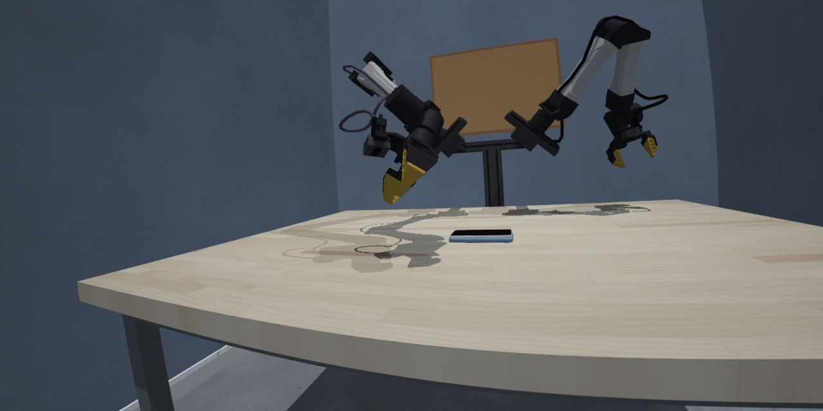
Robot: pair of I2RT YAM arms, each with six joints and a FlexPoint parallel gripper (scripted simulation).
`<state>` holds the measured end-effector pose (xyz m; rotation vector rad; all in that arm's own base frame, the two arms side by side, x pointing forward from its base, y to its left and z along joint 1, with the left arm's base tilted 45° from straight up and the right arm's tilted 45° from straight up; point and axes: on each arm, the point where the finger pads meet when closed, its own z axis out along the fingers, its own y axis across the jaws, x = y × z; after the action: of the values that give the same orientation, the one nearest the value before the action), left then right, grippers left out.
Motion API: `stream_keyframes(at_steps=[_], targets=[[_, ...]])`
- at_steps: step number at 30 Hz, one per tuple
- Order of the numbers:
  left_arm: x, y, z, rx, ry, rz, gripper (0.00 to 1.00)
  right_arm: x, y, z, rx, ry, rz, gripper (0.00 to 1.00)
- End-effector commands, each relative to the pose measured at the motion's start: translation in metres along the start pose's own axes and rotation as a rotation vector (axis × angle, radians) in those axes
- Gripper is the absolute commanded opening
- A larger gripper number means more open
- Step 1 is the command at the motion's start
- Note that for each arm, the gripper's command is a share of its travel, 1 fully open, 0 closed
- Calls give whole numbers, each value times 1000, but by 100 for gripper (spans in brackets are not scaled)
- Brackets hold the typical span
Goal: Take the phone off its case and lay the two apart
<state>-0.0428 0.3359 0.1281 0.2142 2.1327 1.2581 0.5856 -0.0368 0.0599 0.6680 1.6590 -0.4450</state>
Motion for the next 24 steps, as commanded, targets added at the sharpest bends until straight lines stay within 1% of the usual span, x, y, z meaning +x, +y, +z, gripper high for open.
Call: stream_keyframes(at_steps=[1, 18, 19, 23, 24], targets=[[0, 3, -2, -6, 3, 6, 100, -6, 5, -2, -12, -10, 9, 100], [0, 3, -2, -6, 3, 6, 100, -6, 5, -2, -12, -10, 9, 100], [1, 1, -2, 0, 7, -6, 98, -7, 6, -2, -15, -14, 7, 100], [-1, -8, 4, 44, 8, -61, 98, -28, 32, -19, -76, -48, -2, 100], [-2, -12, 6, 60, 9, -80, 98, -27, 38, -25, -89, -41, -15, 100]])
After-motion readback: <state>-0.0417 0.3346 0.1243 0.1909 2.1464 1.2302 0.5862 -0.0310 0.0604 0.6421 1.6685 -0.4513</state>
